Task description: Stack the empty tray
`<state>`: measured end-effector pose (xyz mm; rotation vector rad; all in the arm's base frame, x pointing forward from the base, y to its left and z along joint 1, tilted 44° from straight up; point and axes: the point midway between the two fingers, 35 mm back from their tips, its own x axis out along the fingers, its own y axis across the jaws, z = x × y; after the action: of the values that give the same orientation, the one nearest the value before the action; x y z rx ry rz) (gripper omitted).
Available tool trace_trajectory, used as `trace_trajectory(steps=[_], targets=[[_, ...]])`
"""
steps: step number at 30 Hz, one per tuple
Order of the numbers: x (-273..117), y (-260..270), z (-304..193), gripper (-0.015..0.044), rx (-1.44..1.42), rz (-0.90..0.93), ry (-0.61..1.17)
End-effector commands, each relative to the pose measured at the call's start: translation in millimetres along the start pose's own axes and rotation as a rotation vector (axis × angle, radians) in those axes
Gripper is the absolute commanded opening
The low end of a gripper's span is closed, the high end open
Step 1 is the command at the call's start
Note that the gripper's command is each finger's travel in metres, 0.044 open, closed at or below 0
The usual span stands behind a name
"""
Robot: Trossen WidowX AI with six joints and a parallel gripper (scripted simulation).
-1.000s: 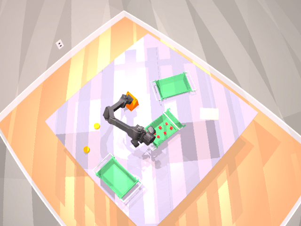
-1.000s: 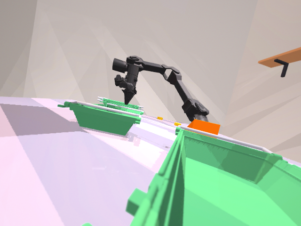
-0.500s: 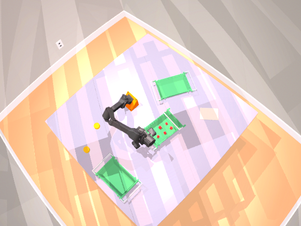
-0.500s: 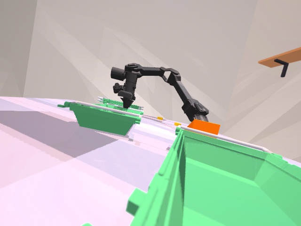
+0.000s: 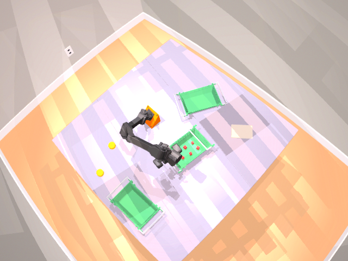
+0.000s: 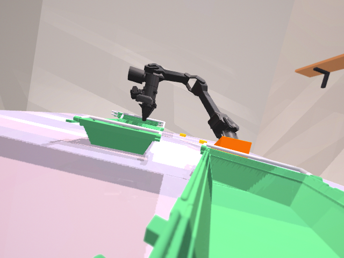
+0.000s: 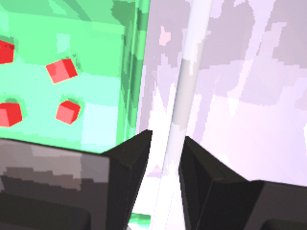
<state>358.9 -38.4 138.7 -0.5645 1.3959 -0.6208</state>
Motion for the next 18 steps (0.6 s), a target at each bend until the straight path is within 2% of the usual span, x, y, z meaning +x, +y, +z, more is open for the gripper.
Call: trace_trajectory(steps=[1, 18], targets=[[-1.7, 20.9, 1.5, 0.0083, -0.01, 0.012, 0.005], [17.8, 58.2, 1.1, 0.0083, -0.01, 0.013, 0.005]])
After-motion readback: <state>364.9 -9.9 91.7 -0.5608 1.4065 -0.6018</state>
